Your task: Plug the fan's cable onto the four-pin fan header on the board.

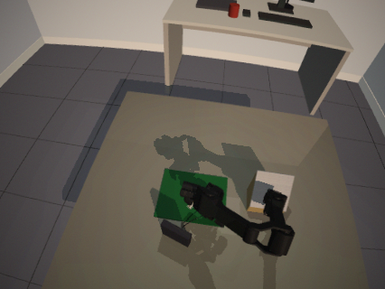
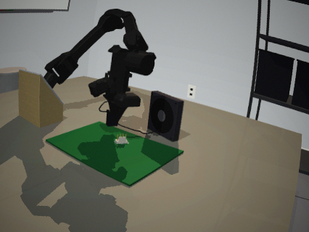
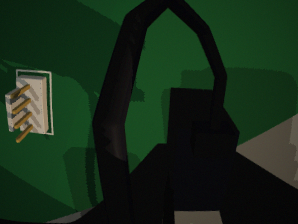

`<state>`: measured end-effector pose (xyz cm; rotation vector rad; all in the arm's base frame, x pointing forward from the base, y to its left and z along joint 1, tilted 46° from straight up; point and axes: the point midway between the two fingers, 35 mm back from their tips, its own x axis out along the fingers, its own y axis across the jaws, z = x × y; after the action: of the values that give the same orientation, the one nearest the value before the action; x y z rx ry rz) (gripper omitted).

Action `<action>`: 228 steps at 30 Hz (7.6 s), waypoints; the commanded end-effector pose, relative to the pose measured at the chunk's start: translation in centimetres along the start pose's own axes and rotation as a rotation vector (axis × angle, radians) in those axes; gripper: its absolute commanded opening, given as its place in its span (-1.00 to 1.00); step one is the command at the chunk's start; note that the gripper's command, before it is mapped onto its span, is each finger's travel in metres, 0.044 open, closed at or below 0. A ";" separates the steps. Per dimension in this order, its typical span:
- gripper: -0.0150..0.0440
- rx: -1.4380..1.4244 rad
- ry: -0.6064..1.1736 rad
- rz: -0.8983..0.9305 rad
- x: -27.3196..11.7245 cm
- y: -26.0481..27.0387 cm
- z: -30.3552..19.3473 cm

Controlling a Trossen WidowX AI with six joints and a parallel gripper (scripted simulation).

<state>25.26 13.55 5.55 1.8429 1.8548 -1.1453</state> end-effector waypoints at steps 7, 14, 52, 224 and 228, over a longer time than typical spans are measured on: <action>-0.49 -0.058 0.006 0.018 -2.9 0.5 -0.1; -0.49 -0.301 0.004 0.019 -3.0 1.1 -0.1; -0.49 -1.622 -0.012 0.021 -3.1 4.4 0.3; -0.49 -3.025 -0.031 0.013 1.3 7.7 2.0; -0.49 -3.025 -0.031 0.014 1.6 7.7 2.0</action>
<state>31.78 12.05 0.89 -0.2464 0.9711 1.3893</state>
